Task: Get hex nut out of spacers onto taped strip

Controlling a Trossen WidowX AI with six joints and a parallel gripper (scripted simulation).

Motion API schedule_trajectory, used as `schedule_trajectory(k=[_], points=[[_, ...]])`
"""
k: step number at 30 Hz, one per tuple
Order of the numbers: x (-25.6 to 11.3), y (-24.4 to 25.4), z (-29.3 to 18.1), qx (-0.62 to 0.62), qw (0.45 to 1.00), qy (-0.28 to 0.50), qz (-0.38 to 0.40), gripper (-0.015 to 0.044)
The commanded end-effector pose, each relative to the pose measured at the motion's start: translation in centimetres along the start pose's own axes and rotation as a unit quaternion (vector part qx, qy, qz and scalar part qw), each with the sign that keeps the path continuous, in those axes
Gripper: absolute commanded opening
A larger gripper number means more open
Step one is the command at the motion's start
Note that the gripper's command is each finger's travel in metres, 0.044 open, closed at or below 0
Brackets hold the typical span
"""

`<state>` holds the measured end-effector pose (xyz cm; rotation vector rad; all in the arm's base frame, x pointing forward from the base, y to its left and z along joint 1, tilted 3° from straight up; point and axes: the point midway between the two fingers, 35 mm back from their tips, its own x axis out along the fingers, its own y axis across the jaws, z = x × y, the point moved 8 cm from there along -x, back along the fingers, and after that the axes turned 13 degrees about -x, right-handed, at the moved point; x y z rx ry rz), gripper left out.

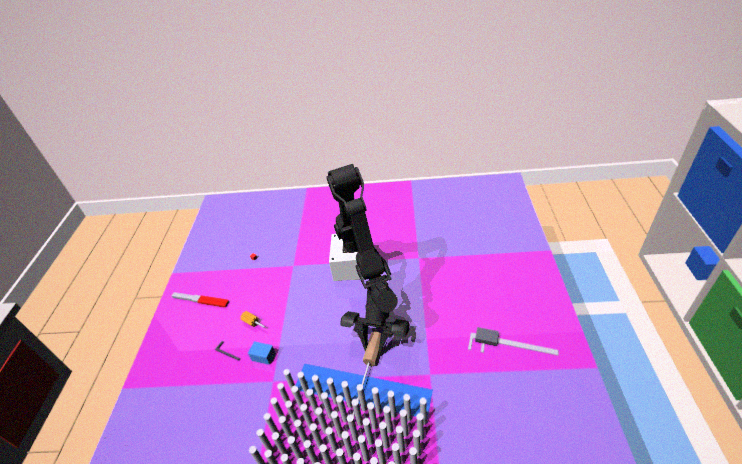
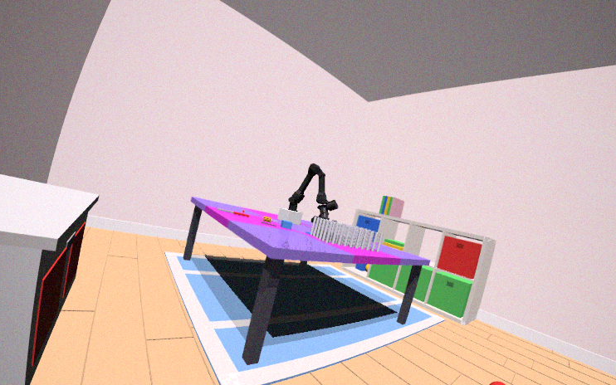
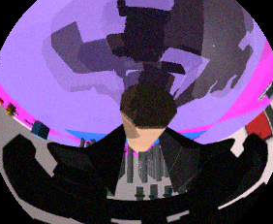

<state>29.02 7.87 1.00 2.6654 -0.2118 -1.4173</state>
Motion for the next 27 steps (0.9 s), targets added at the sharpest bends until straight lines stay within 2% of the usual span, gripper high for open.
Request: schedule_trajectory(k=[1,27], points=[[-0.3,0.0,0.4,0.001,1.000,-0.001,0.000,0.0000],[-1.4,-0.3,2.0,0.001,1.000,-0.002,0.000,0.0000]])
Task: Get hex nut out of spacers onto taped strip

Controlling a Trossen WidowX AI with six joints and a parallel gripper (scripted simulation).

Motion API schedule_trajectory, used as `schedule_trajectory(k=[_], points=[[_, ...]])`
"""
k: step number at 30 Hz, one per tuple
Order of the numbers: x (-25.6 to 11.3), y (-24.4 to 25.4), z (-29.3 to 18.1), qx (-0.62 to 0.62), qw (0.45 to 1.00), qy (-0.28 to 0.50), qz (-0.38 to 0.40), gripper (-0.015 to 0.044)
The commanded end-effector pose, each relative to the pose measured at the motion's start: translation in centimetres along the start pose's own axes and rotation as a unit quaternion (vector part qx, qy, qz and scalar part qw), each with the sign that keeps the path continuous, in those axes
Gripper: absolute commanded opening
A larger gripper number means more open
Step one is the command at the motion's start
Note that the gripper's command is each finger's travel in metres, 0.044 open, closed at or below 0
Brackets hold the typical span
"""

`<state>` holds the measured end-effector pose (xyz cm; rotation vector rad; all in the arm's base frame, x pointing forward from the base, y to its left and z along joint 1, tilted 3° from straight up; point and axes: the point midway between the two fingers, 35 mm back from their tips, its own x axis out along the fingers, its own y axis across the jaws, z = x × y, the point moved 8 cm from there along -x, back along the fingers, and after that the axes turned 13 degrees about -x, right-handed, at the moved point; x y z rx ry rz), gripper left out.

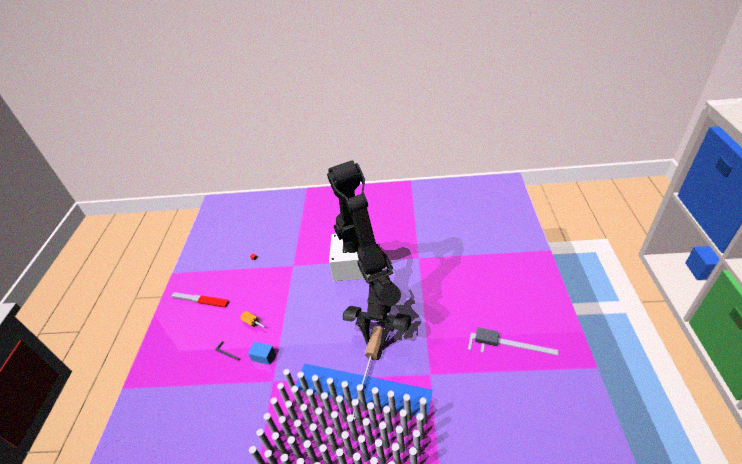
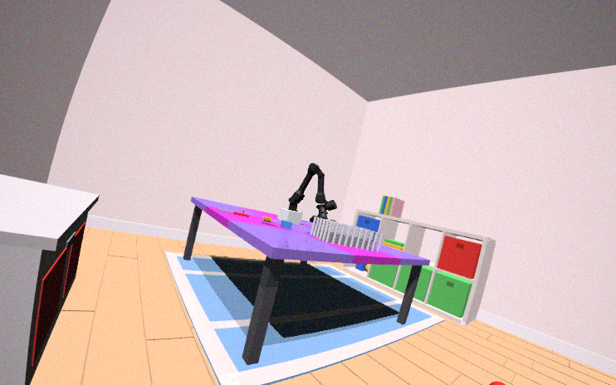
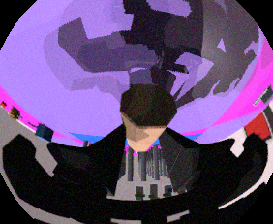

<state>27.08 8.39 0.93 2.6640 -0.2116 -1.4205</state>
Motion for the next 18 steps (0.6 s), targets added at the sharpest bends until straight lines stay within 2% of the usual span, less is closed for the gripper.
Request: schedule_trajectory(k=[1,18], points=[[-0.3,0.0,0.4,0.001,1.000,-0.001,0.000,0.0000],[-1.1,-0.2,1.5,0.001,1.000,-0.001,0.000,0.0000]])
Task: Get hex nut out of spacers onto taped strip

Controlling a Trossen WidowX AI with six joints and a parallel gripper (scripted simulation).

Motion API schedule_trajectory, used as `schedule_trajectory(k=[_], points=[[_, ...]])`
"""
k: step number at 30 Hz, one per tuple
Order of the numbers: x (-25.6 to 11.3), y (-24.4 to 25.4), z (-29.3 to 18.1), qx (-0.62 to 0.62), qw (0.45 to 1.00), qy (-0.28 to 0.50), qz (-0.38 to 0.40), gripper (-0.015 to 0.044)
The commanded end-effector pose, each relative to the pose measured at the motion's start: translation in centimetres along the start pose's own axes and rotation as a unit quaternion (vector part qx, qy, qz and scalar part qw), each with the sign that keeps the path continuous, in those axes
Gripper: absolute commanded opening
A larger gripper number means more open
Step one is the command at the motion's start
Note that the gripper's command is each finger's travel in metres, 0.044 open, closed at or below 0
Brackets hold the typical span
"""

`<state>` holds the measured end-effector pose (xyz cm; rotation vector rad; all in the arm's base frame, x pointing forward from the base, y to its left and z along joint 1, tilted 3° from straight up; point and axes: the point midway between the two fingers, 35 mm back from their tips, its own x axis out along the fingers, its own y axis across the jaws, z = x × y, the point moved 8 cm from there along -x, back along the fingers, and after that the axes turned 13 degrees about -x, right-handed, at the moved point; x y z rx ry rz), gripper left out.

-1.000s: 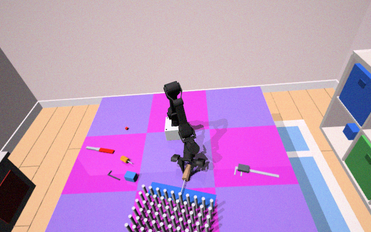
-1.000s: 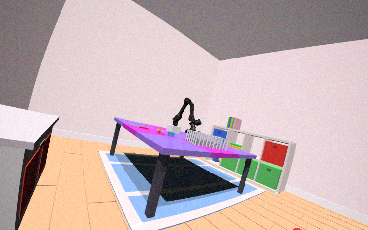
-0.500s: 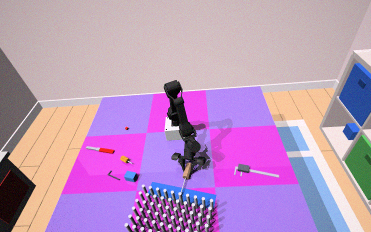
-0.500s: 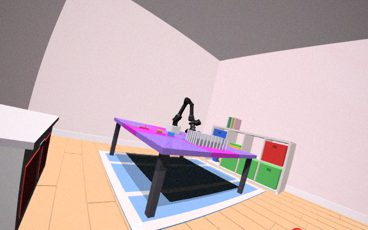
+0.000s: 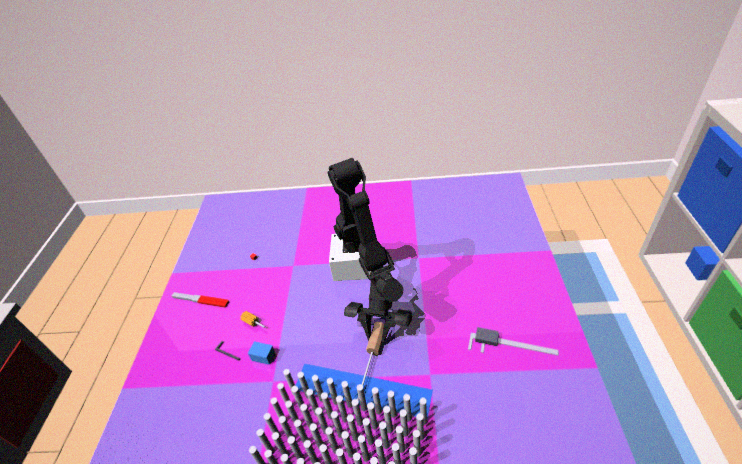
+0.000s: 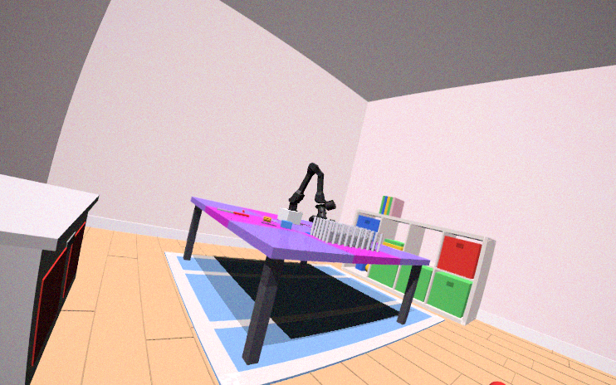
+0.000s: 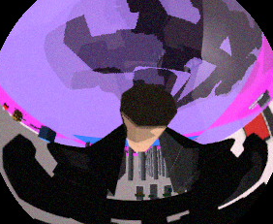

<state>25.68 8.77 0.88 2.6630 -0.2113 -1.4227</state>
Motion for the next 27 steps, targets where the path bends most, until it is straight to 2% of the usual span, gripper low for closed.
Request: schedule_trajectory(k=[1,27], points=[[-0.3,0.0,0.4,0.001,1.000,-0.001,0.000,0.0000],[-1.5,-0.4,2.1,0.001,1.000,-0.002,0.000,0.0000]])
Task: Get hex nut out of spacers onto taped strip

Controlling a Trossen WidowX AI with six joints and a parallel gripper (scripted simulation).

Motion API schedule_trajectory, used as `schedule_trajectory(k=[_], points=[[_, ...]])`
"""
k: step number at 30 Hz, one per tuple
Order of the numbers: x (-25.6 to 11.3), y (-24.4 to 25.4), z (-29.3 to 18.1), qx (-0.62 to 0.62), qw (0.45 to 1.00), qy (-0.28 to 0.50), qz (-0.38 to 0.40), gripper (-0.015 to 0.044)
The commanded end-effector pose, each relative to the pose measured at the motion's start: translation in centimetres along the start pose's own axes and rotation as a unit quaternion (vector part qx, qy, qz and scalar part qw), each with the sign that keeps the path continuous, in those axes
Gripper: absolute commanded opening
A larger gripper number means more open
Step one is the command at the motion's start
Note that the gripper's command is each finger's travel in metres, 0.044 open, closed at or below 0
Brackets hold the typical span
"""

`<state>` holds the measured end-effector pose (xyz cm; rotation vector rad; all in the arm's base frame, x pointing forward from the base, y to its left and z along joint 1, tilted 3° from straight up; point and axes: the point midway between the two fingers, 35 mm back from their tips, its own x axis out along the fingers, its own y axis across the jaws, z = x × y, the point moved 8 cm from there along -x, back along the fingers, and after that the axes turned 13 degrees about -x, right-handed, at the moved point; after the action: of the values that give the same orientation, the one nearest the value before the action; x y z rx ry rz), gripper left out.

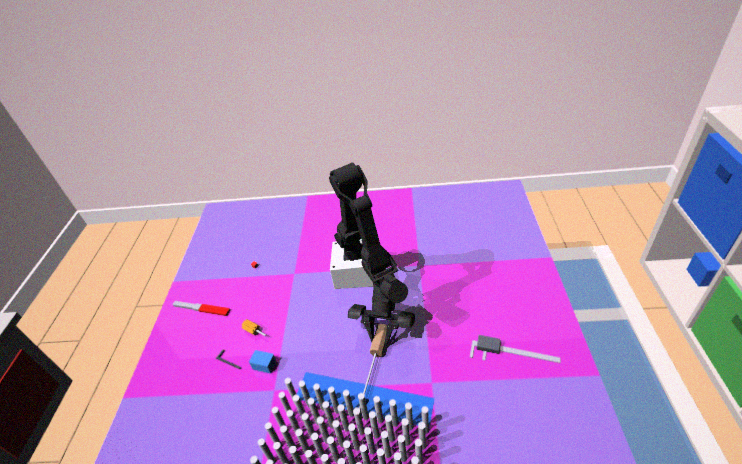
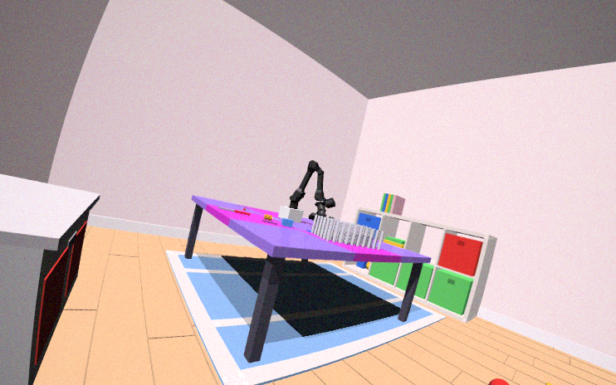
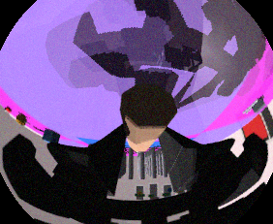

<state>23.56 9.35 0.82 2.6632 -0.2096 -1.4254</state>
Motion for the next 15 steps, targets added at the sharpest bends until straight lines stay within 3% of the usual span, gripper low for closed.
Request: schedule_trajectory(k=[1,15], points=[[-0.32,0.07,0.41,0.001,1.000,-0.001,0.001,0.0000],[-0.81,-0.08,1.09,0.001,1.000,-0.001,0.001,0.0000]])
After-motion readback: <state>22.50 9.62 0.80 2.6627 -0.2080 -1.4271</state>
